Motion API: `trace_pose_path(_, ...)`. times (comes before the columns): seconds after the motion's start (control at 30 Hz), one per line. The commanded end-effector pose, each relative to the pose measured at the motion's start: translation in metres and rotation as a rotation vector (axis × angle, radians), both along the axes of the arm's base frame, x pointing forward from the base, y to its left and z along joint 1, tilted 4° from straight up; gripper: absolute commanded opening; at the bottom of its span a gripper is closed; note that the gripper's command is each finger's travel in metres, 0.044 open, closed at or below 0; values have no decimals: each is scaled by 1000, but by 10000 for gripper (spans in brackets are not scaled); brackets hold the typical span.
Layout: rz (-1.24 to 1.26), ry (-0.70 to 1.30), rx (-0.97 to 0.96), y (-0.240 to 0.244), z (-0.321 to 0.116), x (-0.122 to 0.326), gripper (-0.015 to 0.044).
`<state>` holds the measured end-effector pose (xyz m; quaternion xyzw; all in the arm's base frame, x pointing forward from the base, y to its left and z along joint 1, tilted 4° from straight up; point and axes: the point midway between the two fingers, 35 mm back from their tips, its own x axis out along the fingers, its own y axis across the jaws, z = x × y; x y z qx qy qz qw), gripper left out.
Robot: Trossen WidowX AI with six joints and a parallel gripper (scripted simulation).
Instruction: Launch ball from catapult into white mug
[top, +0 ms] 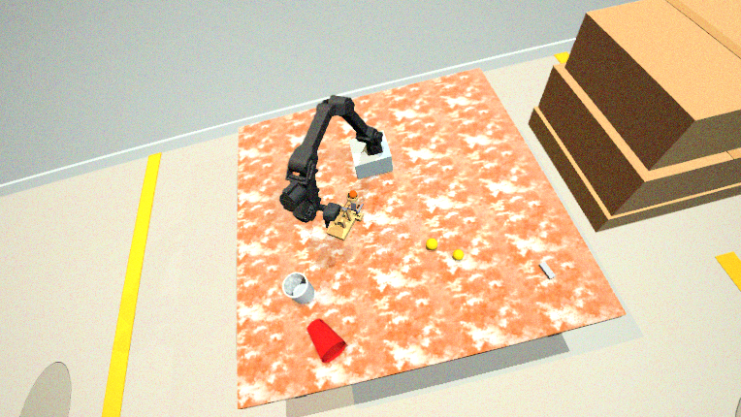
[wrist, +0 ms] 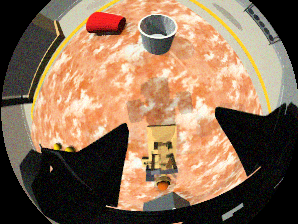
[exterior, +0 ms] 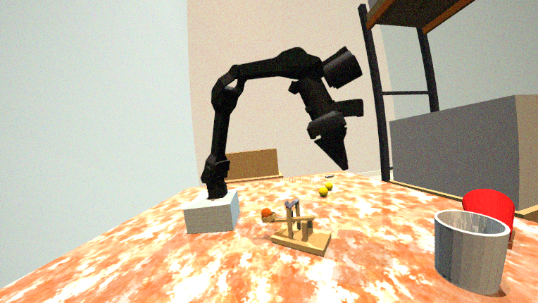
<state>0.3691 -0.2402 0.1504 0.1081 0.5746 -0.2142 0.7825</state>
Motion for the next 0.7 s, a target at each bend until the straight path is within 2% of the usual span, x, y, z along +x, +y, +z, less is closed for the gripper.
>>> trace_pose_path(0.0, 24, -85, -78, -20, 18, 23, 440)
trace_pose_path(0.2, 59, -228, -207, -50, 50, 61, 440)
trace_pose_path(0.37, 59, -327, -304, -76, 75, 74, 440)
trace_pose_path(0.67, 59, -331, -307, -77, 76, 74, 440)
